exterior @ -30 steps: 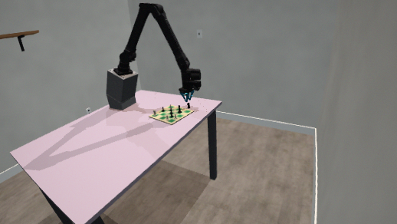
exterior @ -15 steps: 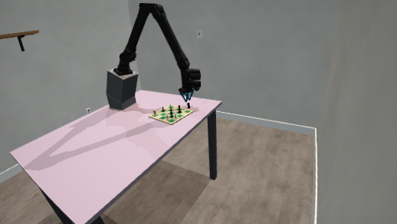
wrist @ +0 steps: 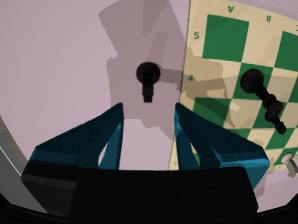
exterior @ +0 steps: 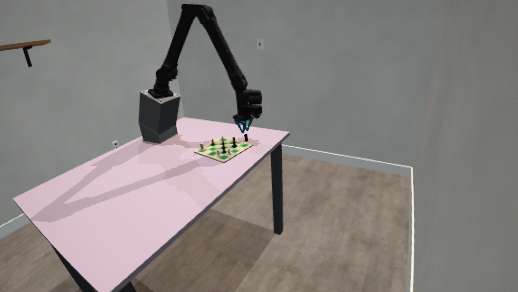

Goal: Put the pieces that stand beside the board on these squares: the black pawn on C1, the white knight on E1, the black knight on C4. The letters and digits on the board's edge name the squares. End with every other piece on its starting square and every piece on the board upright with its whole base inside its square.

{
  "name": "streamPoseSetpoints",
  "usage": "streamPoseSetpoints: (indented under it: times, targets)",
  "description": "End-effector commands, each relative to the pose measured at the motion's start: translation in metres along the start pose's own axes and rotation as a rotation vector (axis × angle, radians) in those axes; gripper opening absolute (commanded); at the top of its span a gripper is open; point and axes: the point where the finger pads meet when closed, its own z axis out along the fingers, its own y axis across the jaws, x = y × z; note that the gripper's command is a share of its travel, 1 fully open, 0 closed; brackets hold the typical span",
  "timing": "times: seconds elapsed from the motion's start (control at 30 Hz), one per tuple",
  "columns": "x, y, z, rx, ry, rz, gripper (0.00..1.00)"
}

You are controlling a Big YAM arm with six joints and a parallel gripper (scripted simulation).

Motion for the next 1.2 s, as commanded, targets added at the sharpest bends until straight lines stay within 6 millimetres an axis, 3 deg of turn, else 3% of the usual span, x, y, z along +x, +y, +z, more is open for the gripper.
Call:
streamPoseSetpoints:
  times: [0.0, 1.17]
  targets:
    - [0.0010, 0.0038, 0.0053, -0.005, -0.007, 0.001, 0.37]
    - [-0.0030, 0.0087, 0.0040, -0.009, -0.014, 0.000, 0.37]
